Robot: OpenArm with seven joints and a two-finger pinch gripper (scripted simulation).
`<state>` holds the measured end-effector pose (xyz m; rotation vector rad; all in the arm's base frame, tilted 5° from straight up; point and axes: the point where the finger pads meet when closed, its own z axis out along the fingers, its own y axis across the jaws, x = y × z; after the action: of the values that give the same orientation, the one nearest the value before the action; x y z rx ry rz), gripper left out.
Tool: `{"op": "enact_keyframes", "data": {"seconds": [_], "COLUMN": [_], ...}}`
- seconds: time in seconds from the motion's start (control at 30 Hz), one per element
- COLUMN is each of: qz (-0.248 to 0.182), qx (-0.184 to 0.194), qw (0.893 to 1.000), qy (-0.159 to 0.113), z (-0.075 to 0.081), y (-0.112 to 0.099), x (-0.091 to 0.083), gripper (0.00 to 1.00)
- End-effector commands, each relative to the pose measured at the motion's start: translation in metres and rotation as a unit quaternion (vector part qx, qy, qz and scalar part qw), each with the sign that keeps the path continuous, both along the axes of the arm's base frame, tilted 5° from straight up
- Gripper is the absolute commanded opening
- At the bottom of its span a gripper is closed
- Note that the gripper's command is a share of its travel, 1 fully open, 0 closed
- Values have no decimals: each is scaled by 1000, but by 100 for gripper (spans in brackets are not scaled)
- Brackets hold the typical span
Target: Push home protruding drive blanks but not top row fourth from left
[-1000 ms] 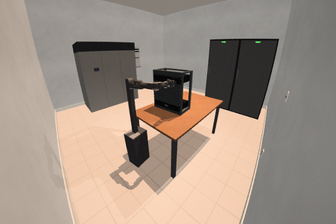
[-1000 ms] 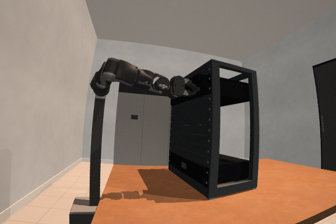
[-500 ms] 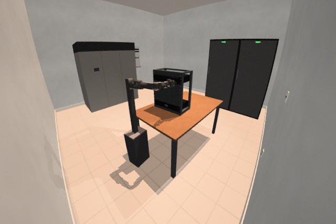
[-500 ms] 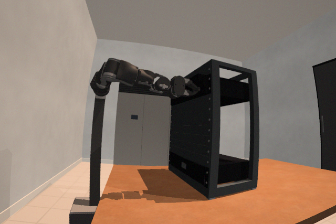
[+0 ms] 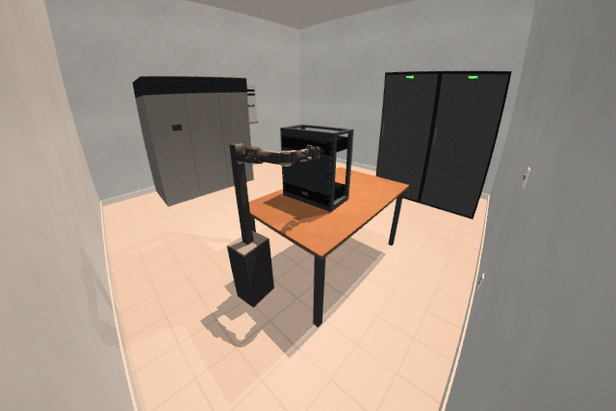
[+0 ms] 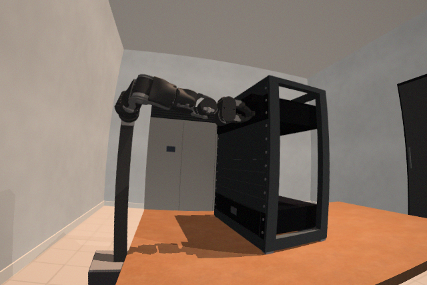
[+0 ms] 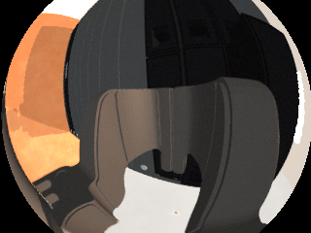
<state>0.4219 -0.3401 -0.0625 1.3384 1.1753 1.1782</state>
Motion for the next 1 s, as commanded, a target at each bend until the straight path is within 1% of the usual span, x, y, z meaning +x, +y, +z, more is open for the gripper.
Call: {"op": "enact_keyframes", "data": {"seconds": [0.0,0.97], "qz": [-1,-1], "qx": [0,0], "qw": [1000,1000], "qy": [-9,-9], "z": [7,8], "y": [0,0], "x": [2,8], "gripper": [0,0]}}
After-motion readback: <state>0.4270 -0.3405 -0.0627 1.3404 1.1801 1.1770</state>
